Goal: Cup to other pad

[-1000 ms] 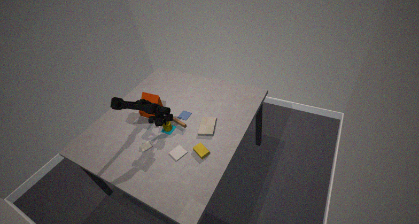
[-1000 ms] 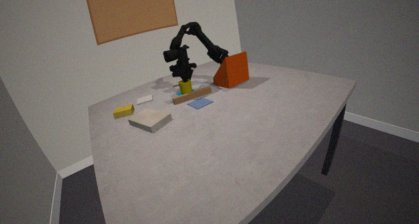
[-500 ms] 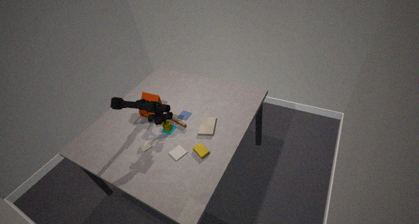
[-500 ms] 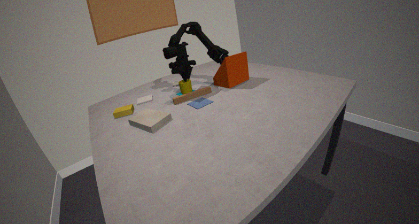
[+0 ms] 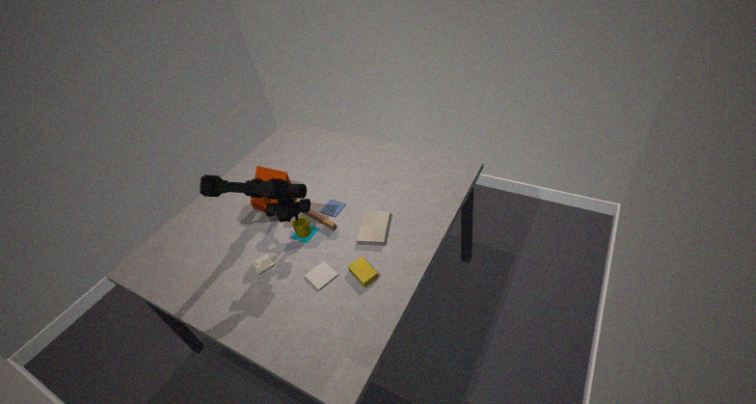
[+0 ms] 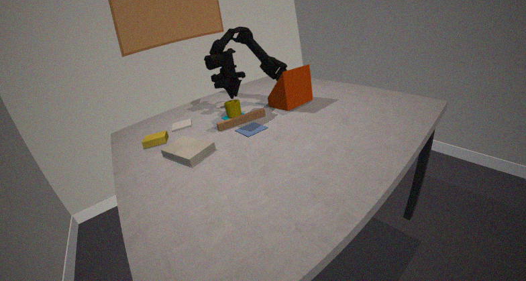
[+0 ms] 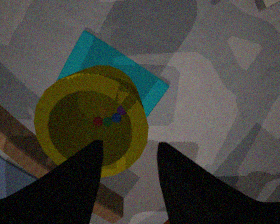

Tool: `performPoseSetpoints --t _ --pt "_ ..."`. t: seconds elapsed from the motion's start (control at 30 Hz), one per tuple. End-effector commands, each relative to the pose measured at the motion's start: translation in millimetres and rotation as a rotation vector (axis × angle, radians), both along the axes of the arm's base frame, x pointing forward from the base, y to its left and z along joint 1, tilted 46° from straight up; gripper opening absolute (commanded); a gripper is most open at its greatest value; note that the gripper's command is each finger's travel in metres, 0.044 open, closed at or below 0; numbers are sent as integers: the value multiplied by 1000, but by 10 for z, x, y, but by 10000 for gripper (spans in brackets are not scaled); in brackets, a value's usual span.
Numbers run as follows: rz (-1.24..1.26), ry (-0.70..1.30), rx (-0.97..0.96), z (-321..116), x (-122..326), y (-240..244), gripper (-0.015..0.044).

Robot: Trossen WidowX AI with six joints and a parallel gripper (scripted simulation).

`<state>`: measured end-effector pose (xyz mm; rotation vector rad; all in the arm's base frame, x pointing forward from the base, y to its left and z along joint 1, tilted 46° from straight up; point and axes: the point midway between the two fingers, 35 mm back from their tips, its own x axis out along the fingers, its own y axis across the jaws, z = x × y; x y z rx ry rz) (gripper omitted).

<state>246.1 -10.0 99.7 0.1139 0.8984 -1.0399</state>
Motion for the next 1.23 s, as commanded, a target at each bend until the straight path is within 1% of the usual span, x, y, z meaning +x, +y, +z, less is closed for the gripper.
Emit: performPoseSetpoints --t 0.0,0.07,0.43,1.03,1.2 --pt "-3 -1 2 33 -7 34 147" --pt "-3 -1 2 46 -12 47 147" --pt "0 0 0 48 -11 53 435" --pt "-3 1 3 442 -104 477 440" --pt "3 -1 3 427 -97 462 440"
